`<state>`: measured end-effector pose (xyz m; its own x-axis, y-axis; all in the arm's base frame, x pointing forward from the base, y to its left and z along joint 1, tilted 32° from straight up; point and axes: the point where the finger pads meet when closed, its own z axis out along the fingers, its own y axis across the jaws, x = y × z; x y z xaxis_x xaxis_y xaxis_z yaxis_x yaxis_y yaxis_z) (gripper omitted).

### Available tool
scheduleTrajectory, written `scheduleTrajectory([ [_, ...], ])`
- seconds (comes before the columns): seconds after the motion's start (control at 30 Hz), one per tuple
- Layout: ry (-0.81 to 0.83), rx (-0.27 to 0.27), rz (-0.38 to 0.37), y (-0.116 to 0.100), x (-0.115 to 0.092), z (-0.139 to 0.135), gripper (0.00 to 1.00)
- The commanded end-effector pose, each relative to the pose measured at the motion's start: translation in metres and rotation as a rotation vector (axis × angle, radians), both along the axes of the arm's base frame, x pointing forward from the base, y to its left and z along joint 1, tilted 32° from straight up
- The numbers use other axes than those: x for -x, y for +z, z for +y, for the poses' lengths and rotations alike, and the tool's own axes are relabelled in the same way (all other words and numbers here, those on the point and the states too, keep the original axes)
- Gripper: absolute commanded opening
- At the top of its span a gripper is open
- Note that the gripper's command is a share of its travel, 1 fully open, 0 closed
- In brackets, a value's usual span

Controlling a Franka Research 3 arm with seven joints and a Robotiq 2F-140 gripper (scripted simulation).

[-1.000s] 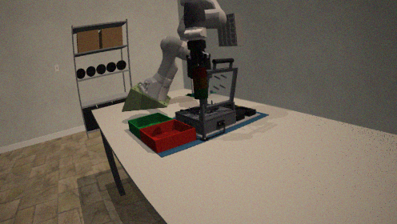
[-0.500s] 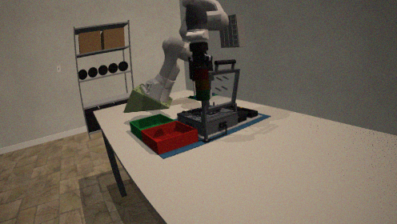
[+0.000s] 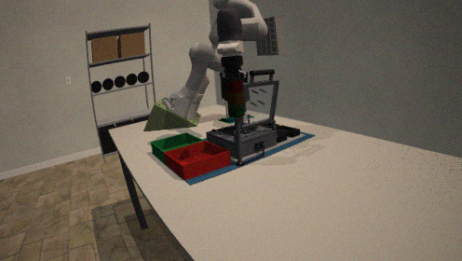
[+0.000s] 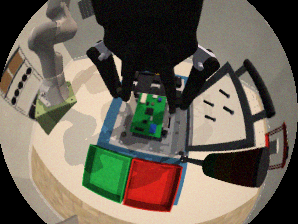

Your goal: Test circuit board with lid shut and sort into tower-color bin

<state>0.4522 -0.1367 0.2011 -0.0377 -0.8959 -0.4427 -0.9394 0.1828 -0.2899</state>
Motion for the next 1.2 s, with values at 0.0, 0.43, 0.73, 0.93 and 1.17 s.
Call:
scheduleTrajectory([
  [0.0,0.006,0.009,-0.011,-0.003,-0.003,0.0,0.46],
  [0.43,0.006,0.009,-0.011,-0.014,-0.008,0.006,0.46],
  [0.73,0.006,0.009,-0.011,-0.015,-0.008,0.006,0.46],
  [0.93,0.006,0.009,-0.011,-0.015,-0.008,0.006,0.46],
  [1.17,0.006,0.009,-0.011,-0.015,-0.008,0.006,0.46],
])
